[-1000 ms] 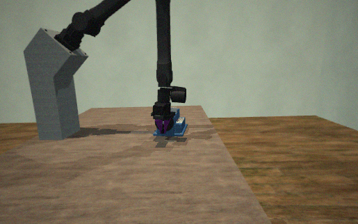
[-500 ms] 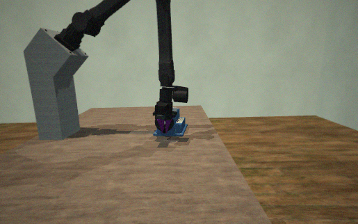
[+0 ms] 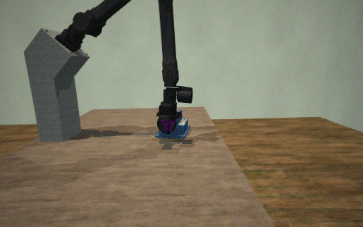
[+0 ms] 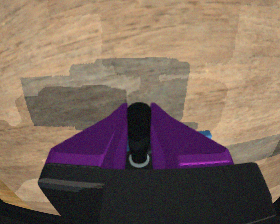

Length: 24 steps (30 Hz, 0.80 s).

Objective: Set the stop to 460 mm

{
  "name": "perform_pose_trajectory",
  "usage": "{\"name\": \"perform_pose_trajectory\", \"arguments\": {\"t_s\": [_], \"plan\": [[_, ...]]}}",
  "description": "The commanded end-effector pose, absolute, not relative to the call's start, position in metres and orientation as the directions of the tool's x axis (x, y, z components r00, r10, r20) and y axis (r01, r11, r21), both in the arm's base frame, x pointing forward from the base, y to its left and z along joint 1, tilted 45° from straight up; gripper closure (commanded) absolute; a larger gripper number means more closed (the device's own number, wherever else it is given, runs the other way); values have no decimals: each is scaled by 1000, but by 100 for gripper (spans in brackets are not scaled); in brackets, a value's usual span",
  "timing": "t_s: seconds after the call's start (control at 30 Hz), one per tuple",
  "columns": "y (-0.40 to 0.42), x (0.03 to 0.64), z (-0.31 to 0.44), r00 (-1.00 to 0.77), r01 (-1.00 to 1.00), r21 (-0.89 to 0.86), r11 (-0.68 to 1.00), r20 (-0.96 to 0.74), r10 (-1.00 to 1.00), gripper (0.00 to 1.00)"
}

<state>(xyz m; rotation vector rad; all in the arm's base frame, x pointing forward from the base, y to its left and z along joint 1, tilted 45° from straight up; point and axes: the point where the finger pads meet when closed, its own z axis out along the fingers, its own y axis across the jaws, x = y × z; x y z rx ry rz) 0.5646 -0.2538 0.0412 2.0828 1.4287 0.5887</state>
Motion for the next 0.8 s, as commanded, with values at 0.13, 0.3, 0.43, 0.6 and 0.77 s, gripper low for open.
{"name": "perform_pose_trajectory", "arguments": {"t_s": [0.13,0.3,0.43,0.6,0.77], "plan": [[-262,588,108,337,628,734,-260,45,940,94],[-264,580,114,342,630,730,-265,45,939,94],[-264,583,121,340,614,746,-258,45,939,94],[-264,581,122,341,613,746,-258,44,939,94],[-262,557,115,349,636,722,-271,44,936,94]]}}
